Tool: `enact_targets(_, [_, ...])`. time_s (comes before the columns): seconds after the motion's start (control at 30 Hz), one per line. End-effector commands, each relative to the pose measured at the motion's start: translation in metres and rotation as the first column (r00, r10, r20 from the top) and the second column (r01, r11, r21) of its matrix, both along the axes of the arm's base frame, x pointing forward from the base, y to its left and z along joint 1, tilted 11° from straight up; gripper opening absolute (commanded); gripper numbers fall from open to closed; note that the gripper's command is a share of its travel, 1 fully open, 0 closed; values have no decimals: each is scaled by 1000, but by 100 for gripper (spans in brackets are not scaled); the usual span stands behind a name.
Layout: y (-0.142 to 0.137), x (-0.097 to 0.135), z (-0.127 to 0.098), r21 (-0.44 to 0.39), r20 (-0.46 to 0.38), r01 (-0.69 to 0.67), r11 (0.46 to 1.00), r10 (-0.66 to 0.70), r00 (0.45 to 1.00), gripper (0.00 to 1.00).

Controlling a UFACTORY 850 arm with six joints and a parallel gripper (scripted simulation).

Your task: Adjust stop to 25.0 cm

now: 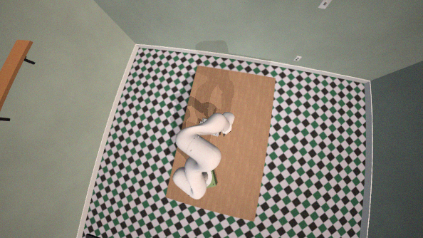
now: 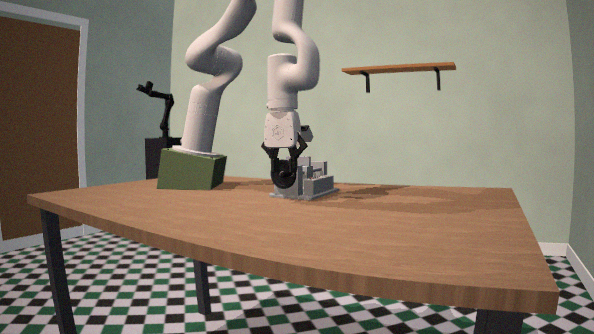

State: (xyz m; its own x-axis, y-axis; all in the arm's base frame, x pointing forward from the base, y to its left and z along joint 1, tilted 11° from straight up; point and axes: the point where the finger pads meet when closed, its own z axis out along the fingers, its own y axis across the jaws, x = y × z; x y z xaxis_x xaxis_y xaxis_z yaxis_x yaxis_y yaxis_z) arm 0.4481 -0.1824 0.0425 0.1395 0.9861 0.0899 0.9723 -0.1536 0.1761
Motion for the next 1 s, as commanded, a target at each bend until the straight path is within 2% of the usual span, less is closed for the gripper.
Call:
enact_targets(0.0, [-2,-2,17,4,-10,-1,1000,1,1000,57])
enact_targets(0.23, [-3,-7,46,4,-10,-1,1000,1,1000,57])
enact_targets(0.3, [-3,-7,46,4,-10,-1,1000,1,1000,57])
enact_targets(0.53, [-5,-12,70,4,-10,-1,1000,1,1000,57])
enact_targets(0.97, [-6,-13,76,4,-10,-1,1000,1,1000,57])
